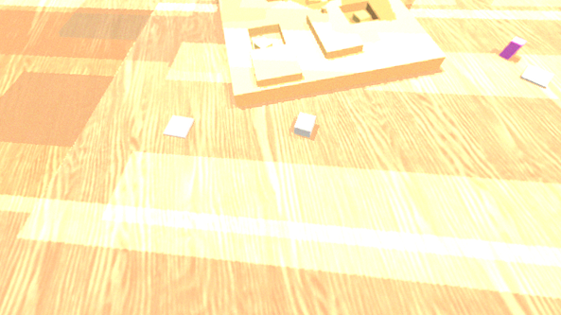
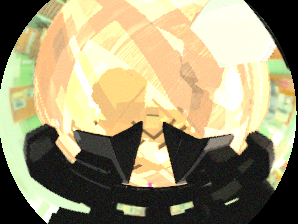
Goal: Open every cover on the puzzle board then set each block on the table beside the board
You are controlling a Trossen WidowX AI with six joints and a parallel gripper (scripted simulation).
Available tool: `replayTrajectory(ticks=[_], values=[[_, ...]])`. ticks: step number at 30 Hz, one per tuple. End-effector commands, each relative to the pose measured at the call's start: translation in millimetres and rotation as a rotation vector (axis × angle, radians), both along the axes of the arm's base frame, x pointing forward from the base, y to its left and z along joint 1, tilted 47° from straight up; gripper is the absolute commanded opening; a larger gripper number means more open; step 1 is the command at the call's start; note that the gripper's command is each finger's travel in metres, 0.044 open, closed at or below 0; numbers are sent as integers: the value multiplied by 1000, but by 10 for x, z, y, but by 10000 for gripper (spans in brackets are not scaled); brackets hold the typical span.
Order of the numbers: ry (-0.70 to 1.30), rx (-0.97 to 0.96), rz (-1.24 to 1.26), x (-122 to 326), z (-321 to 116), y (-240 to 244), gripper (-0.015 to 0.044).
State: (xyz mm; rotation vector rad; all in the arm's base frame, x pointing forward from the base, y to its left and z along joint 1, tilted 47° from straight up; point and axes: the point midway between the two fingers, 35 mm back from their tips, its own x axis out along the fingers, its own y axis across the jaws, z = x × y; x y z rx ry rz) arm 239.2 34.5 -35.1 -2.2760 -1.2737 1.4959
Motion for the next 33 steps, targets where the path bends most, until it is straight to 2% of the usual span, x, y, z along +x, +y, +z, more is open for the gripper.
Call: replayTrajectory(ticks=[1,9,19,33], values=[[5,6,-5,1,-22,26,144],[5,7,-5,9,-63,70,144],[-2,0,1,14,-46,53,80],[0,-1,-1,4,27,-40,80]])
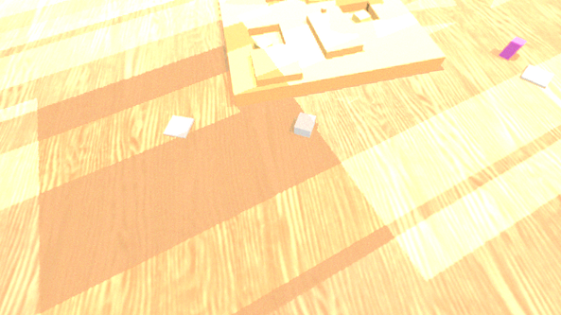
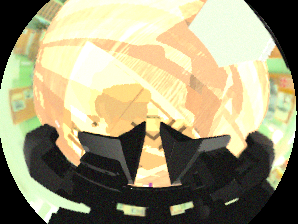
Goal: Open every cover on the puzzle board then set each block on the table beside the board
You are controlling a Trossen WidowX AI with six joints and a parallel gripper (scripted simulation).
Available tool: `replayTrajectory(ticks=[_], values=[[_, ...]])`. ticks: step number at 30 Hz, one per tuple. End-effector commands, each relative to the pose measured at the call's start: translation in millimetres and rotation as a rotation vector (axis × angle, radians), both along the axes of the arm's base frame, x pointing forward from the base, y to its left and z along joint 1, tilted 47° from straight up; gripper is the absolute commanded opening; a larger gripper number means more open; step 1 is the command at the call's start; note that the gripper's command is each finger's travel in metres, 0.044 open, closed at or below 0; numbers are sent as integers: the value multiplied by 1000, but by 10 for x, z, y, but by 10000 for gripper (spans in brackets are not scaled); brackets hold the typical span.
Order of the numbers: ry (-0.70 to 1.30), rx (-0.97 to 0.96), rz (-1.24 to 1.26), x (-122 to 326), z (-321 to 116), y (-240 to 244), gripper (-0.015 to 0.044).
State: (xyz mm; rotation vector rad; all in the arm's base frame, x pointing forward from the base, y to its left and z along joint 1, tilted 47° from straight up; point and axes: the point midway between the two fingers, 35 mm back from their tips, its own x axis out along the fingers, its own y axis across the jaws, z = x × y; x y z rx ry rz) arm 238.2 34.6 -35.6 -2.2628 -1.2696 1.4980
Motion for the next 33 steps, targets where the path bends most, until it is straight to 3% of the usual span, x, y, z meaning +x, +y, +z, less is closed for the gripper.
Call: replayTrajectory(ticks=[1,26,33], values=[[-10,-8,2,13,40,-50,80],[-16,-5,9,-43,254,-274,80],[-429,-93,412,-49,312,-343,80]])
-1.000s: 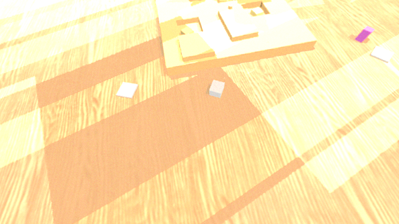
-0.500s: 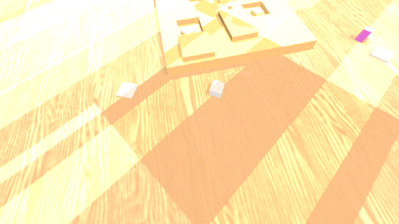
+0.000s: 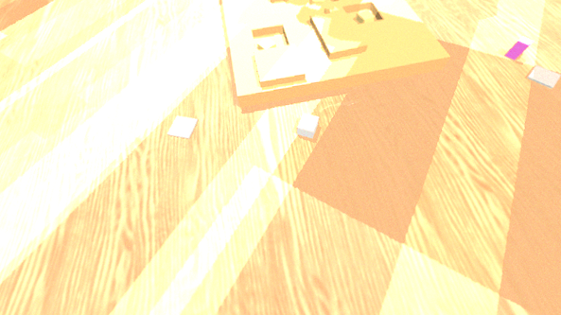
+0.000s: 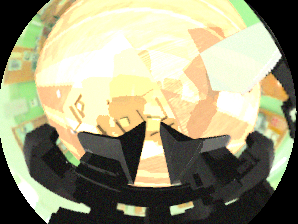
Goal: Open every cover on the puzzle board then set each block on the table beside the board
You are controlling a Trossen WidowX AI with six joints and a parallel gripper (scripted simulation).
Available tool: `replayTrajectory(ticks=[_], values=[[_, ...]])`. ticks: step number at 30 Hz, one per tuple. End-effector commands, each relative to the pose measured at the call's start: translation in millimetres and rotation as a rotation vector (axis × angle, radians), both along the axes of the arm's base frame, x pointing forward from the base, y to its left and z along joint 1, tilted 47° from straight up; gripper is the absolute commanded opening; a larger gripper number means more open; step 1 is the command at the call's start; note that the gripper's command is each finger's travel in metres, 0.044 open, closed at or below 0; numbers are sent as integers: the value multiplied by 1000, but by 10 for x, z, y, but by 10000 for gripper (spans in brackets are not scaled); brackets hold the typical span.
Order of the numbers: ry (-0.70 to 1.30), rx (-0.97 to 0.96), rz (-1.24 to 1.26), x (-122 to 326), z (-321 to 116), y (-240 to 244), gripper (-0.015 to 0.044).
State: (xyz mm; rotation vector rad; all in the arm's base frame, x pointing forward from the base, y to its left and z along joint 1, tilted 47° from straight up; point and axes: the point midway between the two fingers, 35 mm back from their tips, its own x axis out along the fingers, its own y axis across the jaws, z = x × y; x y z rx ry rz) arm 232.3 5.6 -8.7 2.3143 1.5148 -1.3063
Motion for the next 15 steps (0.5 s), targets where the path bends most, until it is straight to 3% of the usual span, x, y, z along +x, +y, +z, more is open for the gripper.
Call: replayTrajectory(ticks=[1,15], values=[[-277,-67,264,8,52,-65,80],[-1123,-243,1088,-18,185,-207,80]])
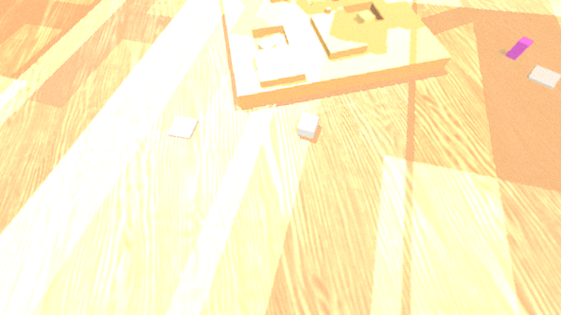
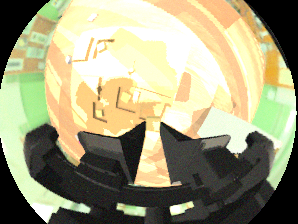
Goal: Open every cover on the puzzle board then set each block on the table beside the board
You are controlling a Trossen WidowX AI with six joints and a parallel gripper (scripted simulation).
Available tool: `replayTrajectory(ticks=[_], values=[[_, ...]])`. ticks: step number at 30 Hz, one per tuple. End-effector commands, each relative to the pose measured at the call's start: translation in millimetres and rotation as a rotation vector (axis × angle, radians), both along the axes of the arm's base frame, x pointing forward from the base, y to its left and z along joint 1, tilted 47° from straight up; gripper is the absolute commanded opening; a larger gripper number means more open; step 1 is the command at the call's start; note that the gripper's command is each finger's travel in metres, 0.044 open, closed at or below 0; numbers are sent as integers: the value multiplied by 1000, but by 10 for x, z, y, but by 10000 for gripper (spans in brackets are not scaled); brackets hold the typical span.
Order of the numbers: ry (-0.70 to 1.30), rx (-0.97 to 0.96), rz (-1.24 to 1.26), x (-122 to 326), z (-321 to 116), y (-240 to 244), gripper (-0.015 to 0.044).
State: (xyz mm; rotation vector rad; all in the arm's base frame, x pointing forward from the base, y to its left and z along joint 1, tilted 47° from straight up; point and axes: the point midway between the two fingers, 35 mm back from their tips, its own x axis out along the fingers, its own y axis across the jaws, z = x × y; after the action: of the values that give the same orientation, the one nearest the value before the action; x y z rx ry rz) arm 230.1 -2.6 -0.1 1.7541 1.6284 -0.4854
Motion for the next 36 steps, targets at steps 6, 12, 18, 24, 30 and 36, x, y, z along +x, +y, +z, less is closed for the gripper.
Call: replayTrajectory(ticks=[6,12,18,24,30,36], values=[[-769,-175,738,-7,141,-165,80],[-1008,-222,968,-19,181,-203,80],[-1247,-269,1198,-31,222,-240,80],[-1426,-305,1372,-38,242,-258,80],[-1426,-305,1372,-38,242,-258,80],[-1417,-309,1378,50,323,-206,80]])
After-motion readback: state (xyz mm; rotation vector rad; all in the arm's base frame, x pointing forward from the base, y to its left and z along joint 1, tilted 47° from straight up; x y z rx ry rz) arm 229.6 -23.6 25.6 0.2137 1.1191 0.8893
